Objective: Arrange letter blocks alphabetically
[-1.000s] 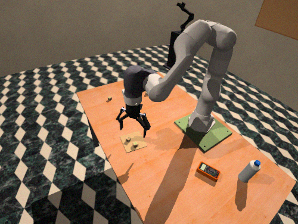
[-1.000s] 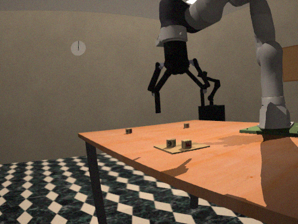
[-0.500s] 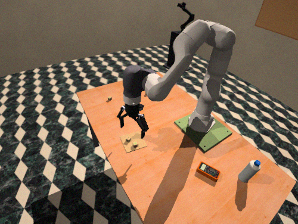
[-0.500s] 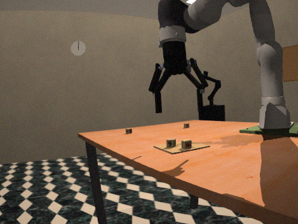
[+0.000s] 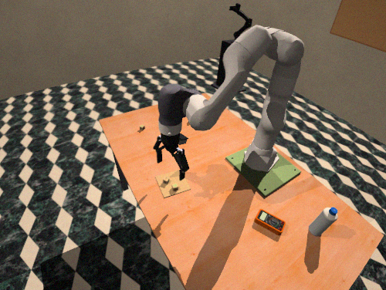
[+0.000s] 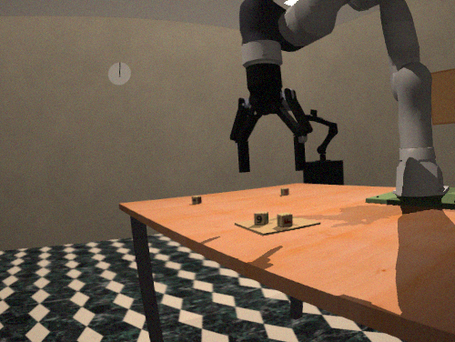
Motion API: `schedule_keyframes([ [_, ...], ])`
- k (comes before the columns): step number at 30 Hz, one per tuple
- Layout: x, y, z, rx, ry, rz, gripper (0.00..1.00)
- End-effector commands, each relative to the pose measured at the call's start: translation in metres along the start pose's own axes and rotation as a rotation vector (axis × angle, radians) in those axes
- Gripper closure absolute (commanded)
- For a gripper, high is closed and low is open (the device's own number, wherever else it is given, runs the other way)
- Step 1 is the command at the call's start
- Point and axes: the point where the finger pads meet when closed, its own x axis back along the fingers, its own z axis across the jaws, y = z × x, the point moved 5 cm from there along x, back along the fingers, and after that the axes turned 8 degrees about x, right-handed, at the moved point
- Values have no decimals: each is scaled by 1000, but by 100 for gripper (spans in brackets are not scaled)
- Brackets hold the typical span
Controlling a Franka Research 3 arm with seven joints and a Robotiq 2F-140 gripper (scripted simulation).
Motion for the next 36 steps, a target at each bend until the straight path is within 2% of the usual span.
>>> schedule_keyframes([
  [1, 0, 0, -2, -139, -7, 10, 0],
  [36, -1, -2, -14, -601, -10, 9, 0],
])
